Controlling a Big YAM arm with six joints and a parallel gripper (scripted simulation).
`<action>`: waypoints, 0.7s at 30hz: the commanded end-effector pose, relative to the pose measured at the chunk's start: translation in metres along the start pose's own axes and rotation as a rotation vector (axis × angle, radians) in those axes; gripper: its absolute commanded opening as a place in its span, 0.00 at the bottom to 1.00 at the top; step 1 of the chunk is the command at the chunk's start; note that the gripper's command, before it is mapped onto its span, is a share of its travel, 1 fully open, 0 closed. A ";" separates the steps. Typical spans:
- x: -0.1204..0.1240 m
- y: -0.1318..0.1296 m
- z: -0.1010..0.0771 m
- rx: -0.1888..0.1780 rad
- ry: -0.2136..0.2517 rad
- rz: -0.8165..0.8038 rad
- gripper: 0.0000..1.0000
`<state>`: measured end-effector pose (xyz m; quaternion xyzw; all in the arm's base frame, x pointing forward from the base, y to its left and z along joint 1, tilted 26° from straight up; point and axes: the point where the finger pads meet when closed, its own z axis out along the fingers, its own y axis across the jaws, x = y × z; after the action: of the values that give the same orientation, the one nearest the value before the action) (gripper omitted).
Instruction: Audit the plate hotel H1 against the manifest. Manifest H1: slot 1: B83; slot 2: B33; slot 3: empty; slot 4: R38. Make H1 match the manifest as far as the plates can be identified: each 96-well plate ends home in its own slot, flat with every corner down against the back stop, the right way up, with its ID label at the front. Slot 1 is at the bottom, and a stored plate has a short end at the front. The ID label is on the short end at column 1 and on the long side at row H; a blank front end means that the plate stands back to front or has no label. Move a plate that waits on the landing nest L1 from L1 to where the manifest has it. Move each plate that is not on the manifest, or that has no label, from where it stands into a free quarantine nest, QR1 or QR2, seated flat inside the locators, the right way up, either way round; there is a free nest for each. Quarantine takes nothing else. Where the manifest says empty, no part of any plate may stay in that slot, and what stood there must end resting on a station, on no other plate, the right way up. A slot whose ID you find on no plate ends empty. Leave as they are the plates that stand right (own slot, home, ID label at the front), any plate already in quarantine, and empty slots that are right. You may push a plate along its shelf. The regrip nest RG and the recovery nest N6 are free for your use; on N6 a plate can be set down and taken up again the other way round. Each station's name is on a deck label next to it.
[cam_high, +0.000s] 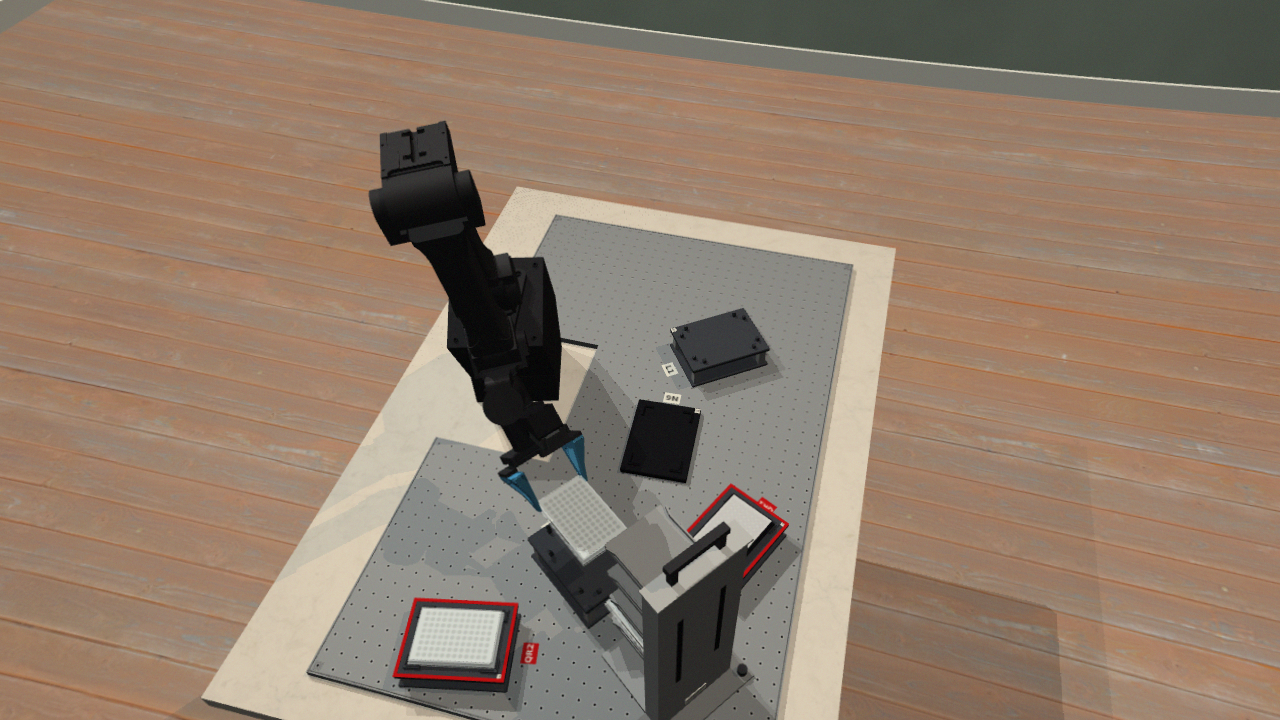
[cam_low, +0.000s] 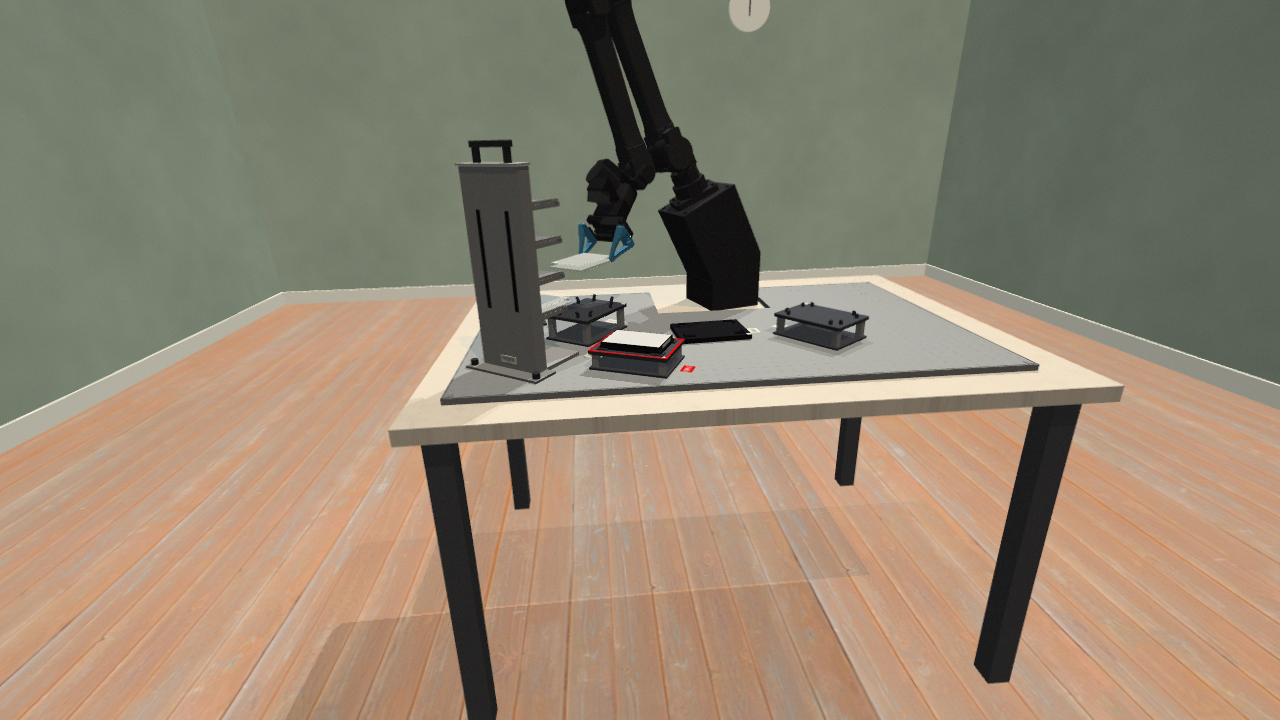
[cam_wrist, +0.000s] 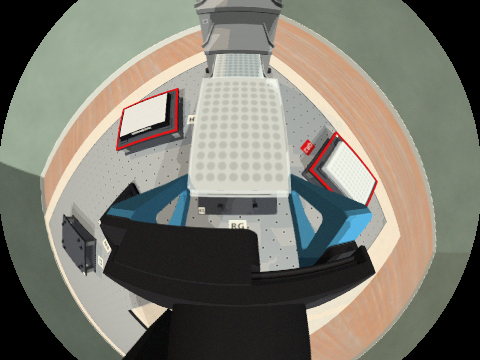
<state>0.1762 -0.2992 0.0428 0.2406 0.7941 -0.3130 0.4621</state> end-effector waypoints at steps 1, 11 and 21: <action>-0.001 0.005 -0.004 -0.014 0.006 0.011 0.86; -0.008 0.004 -0.010 -0.012 0.004 0.011 0.86; -0.015 0.004 -0.015 -0.012 0.002 0.010 0.86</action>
<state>0.1746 -0.2912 0.0582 0.2415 0.7951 -0.3116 0.4608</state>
